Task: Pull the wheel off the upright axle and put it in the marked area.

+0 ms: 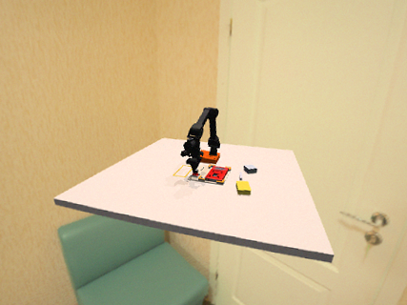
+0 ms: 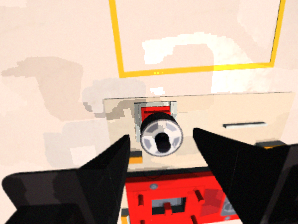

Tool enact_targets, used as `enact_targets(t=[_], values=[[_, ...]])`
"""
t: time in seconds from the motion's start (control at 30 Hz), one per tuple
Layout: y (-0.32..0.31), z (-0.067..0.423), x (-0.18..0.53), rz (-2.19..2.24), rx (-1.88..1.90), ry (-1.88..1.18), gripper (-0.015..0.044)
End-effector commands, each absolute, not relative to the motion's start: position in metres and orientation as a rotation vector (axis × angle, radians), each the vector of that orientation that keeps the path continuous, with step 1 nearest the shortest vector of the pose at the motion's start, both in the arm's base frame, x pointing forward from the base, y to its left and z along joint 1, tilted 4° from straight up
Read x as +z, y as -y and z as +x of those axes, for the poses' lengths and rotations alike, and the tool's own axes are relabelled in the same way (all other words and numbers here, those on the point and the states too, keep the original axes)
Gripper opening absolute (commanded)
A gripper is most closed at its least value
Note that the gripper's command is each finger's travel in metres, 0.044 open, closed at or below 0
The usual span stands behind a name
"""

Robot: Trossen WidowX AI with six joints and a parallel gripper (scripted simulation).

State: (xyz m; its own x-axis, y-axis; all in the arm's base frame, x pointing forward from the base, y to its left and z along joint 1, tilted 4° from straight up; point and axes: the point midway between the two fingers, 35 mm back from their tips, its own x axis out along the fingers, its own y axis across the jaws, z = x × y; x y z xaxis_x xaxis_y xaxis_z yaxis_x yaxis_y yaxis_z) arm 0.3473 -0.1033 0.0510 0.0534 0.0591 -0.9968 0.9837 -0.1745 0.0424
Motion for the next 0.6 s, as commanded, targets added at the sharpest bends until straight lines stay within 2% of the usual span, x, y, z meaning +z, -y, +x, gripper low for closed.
enact_targets(t=[0.0, 0.03, 0.13, 0.43, 0.57], values=[[0.1019, 0.3478, 0.0428, 1.414, -1.269, -1.129, 0.03], [0.1019, 0.3478, 0.0428, 1.414, -1.269, -1.129, 0.03], [0.1025, 0.3465, 0.0462, 1.406, -1.271, -1.136, 0.0221], [0.1025, 0.3465, 0.0462, 1.406, -1.271, -1.136, 0.0161], [0.1025, 0.3466, 0.0467, 1.406, -1.271, -1.136, 0.0056]])
